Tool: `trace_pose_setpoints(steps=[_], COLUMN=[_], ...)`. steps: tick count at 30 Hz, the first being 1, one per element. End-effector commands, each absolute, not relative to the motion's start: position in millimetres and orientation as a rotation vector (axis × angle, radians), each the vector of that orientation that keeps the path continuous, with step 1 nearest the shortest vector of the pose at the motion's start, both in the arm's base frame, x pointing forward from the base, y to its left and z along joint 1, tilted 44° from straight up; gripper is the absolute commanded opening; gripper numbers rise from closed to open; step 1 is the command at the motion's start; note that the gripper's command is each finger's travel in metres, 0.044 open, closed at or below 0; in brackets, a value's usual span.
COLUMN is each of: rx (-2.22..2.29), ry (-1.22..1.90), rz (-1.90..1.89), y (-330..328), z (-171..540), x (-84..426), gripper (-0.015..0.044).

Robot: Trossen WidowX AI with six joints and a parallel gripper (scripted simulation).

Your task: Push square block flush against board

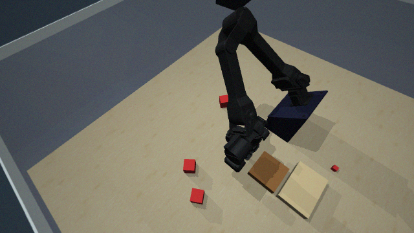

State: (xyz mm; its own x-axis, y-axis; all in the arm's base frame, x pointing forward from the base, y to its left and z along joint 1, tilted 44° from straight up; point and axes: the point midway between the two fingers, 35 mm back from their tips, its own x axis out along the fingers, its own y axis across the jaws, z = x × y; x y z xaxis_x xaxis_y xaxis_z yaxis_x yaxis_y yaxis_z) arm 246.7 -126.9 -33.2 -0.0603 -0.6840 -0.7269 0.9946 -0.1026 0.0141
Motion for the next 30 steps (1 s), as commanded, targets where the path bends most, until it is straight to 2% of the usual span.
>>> trace_pose_setpoints(steps=[1, 4, 11, 19, 30], rx=[0.68, 0.679, 0.68, 0.679, 0.677], ry=[0.601, 0.6, 0.601, 0.6, 0.603], rz=[-1.568, -1.568, -1.568, -1.569, -1.567], y=[-132.1, -134.8, -93.6, -73.2, -111.3], z=[-29.1, -26.6, 10.8, -9.1, -48.5], x=[245.1, 244.6, 249.3, 249.3, 246.1], gripper=[0.0, 0.0, 0.0, 0.0, 0.0])
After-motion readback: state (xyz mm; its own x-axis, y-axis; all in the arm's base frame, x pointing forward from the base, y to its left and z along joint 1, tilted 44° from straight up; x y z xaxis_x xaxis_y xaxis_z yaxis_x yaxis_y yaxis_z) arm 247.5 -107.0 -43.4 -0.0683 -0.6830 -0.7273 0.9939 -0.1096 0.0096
